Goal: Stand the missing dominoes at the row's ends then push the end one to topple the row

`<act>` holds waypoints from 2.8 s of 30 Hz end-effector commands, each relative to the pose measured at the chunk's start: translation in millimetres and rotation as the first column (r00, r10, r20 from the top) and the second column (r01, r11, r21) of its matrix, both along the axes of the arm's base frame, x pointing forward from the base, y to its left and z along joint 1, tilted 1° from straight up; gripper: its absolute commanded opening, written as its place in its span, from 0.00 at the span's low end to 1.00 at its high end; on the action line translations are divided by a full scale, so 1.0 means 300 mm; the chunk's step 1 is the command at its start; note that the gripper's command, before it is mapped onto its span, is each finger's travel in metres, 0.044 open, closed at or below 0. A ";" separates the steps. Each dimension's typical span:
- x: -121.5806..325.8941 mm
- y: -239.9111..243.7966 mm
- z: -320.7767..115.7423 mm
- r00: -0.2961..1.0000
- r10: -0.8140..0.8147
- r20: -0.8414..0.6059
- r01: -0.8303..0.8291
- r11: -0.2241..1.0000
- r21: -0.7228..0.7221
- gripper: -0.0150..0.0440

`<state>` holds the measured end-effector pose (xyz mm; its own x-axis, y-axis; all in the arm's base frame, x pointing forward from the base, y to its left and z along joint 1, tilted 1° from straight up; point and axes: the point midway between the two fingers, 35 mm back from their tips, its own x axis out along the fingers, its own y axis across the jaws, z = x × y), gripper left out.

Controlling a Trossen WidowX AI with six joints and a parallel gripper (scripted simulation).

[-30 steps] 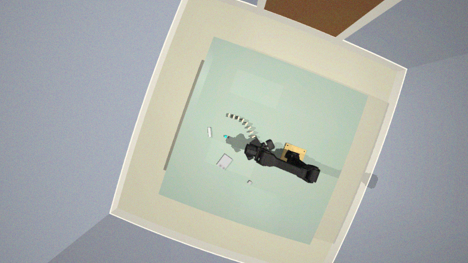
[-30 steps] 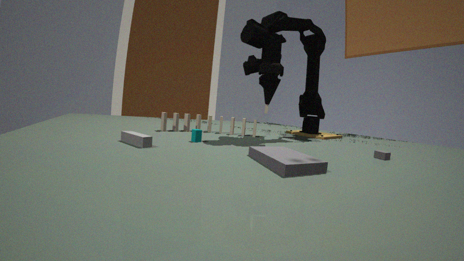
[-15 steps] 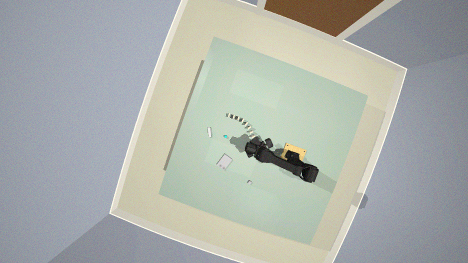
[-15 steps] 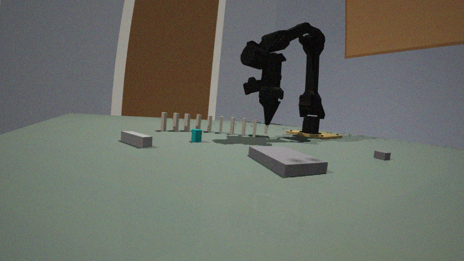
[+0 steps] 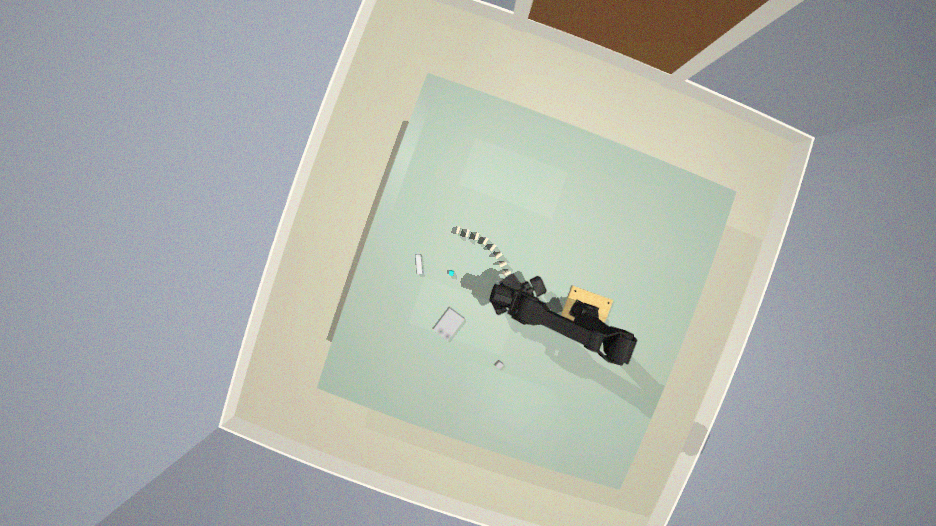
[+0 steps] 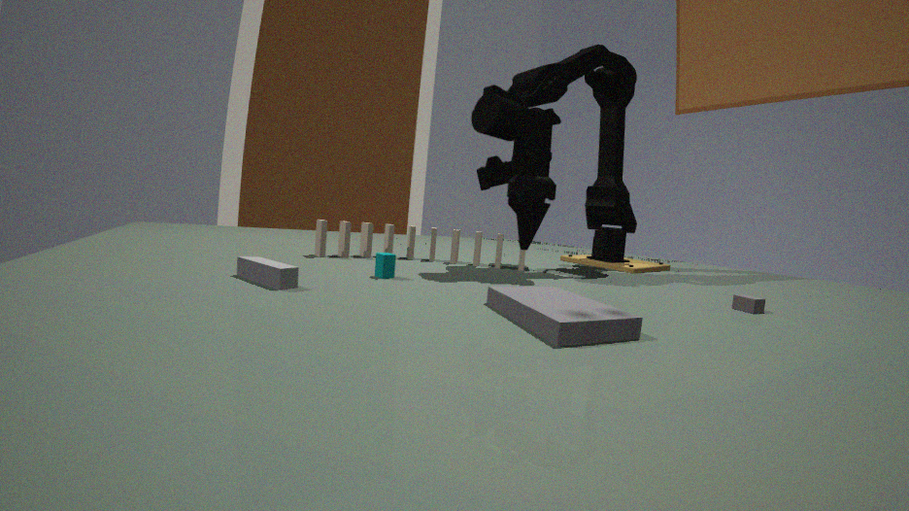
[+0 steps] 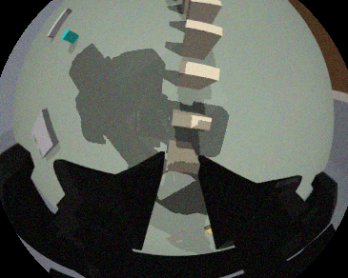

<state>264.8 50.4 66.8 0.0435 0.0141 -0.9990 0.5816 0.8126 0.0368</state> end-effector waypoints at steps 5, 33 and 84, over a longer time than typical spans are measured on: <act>-0.002 0.000 -0.004 1.000 -0.004 -0.003 0.004 1.000 -0.001 0.84; -0.035 0.015 0.379 0.935 0.355 0.000 -0.355 0.935 -0.015 0.78; -0.111 0.072 0.217 0.006 1.000 -0.027 -0.999 0.004 -0.052 0.25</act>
<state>231.7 72.3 132.0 0.0362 0.0172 -0.9992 -0.8075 0.5896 -0.0192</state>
